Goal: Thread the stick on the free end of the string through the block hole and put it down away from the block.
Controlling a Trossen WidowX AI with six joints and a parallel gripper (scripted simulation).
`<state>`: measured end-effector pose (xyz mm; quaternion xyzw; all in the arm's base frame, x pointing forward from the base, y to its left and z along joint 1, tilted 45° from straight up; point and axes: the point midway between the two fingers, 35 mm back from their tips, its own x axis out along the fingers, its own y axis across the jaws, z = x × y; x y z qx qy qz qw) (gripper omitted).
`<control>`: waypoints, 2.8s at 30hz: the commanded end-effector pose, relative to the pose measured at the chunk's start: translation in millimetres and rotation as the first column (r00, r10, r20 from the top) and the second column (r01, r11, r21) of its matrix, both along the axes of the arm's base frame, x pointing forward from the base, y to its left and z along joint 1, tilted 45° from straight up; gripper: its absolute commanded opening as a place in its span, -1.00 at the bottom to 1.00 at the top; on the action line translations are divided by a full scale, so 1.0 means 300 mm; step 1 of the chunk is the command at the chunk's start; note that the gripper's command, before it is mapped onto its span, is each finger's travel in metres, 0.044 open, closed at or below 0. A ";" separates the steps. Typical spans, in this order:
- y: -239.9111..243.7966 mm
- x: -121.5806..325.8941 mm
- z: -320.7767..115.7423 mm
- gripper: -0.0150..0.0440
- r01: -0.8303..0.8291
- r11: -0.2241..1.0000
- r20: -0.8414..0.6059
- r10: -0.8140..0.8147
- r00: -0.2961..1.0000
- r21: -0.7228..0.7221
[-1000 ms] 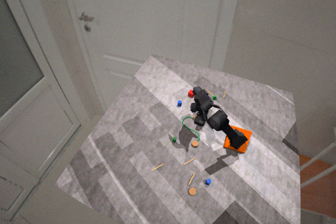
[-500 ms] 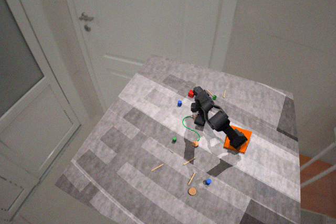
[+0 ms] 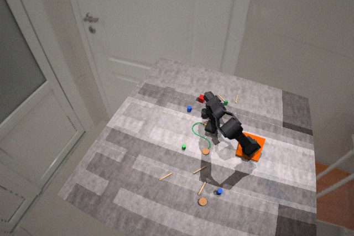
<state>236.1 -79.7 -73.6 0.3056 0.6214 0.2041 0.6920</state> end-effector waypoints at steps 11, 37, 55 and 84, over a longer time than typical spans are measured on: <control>0.011 -0.054 -0.004 -0.49 0.003 1.000 -0.002 -0.003 1.000 0.006; 0.023 -0.149 -0.008 -0.49 0.003 1.000 -0.001 -0.003 1.000 0.022; 0.038 -0.210 -0.003 -0.49 0.000 1.000 -0.004 0.000 1.000 0.029; 0.032 -0.316 -0.022 -0.49 -0.024 0.999 0.020 0.023 1.000 0.032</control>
